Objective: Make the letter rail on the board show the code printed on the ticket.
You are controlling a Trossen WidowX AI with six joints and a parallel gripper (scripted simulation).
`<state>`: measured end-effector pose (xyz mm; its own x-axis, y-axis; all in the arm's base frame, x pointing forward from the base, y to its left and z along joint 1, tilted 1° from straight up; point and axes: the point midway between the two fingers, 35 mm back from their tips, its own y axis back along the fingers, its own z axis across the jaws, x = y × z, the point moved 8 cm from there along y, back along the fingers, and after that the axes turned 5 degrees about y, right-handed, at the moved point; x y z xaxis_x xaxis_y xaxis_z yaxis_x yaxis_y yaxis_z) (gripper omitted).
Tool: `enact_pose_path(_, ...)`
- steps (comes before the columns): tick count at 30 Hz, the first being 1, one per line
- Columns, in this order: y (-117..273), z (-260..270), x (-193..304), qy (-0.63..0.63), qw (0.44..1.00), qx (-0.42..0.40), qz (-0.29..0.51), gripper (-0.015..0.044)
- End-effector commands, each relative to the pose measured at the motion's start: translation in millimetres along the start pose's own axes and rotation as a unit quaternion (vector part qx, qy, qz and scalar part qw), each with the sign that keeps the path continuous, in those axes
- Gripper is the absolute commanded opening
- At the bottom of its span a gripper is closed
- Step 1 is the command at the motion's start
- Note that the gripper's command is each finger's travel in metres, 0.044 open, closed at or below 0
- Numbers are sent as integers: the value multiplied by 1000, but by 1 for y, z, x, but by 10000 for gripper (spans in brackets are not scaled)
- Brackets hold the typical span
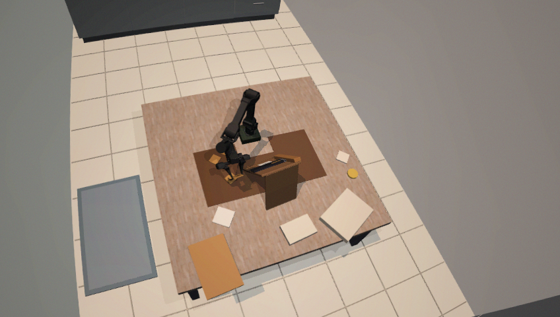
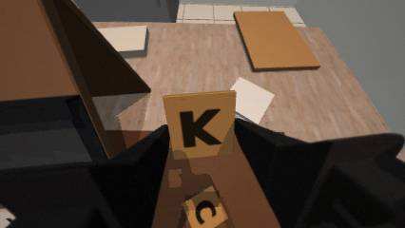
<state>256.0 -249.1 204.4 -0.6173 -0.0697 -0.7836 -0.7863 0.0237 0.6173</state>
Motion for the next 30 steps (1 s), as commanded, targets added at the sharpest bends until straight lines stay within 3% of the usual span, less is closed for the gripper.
enact_pose_path(1,0,3,2,0,1000,-1,1,0)
enact_pose_path(30,0,19,2,-1,1000,-2,1,0)
